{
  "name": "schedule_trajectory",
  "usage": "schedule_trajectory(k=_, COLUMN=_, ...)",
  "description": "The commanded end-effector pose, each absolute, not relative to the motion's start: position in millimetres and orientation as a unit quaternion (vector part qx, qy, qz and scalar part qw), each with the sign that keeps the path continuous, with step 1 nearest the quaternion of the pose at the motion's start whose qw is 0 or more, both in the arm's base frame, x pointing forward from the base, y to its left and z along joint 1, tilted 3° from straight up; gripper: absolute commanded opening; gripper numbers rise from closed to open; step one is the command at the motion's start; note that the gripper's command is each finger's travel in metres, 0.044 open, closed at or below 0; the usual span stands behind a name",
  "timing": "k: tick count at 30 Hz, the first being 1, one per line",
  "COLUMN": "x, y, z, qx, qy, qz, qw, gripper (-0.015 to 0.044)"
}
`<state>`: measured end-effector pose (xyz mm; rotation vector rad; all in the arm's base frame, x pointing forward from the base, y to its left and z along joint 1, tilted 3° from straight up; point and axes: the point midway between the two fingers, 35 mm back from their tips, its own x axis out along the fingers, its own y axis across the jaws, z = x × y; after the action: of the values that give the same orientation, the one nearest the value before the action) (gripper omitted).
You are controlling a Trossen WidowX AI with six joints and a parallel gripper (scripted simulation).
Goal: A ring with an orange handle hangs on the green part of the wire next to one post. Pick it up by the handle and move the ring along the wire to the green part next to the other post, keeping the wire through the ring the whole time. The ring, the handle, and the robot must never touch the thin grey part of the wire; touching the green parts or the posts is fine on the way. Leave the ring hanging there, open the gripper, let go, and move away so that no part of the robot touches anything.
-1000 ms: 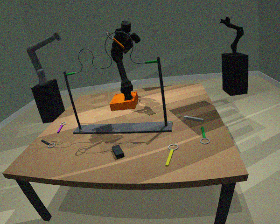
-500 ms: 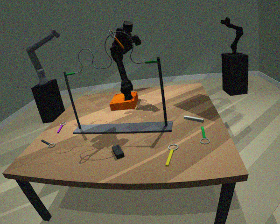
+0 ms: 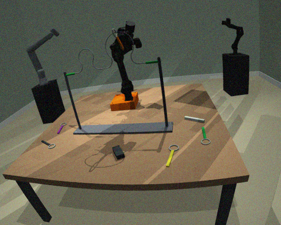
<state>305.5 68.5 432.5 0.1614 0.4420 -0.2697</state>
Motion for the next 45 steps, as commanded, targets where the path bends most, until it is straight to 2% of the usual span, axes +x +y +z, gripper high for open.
schedule_trajectory(k=1, x=304.8, y=66.2, z=434.5, qx=0.052, qy=0.217, qz=-0.142, qw=0.964, gripper=-0.015)
schedule_trajectory(k=45, x=301.3, y=48.7, z=437.7, qx=-0.209, qy=0.219, qz=-0.215, qw=0.928, gripper=-0.015)
